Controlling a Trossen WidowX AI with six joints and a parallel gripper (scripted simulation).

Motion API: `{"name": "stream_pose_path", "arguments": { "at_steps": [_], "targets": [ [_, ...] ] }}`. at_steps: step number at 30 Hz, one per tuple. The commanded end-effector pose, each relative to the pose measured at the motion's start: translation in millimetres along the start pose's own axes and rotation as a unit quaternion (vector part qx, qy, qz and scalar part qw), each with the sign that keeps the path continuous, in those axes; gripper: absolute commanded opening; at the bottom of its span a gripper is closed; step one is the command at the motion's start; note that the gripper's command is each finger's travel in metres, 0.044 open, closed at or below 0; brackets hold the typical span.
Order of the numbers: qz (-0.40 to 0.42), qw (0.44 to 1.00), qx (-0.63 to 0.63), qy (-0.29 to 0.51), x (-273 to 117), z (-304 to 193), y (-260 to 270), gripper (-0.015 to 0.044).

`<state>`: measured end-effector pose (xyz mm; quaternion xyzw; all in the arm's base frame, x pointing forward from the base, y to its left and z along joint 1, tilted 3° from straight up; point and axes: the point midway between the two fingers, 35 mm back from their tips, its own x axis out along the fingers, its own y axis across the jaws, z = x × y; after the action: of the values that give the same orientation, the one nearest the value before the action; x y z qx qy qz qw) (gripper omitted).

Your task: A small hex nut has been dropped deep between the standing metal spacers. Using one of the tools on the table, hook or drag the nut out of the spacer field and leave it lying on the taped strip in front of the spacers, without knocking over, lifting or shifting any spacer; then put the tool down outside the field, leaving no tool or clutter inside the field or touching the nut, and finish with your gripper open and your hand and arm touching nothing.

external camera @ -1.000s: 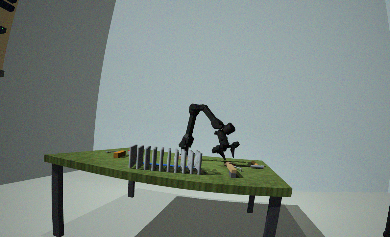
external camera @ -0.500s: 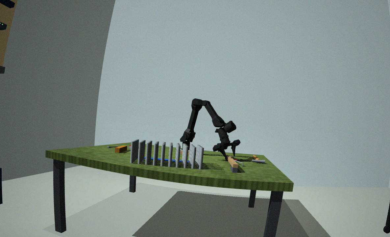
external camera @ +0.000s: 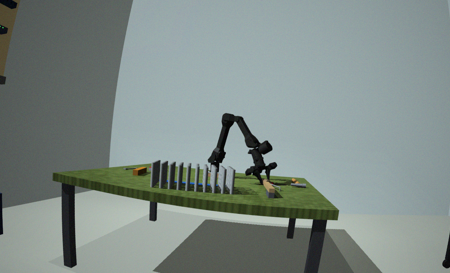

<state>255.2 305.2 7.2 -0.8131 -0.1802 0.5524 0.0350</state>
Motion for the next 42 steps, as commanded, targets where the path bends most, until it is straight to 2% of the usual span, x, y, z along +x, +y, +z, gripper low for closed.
{"name": "stream_pose_path", "arguments": {
  "at_steps": [1,7,31,42],
  "targets": [
    [-0.001,1.0,-0.002,-0.003,1.6,1.4,0.3,0.0148],
    [-0.001,1.0,-0.002,-0.002,-16.4,-13.4,-10.7,0.0],
    [0.0,1.0,0.0,0.0,-145.1,-66.8,-46.9,0.0],
    [0.003,1.0,0.024,-0.001,-150.1,-69.2,-41.1,0.0]
  ]
}}
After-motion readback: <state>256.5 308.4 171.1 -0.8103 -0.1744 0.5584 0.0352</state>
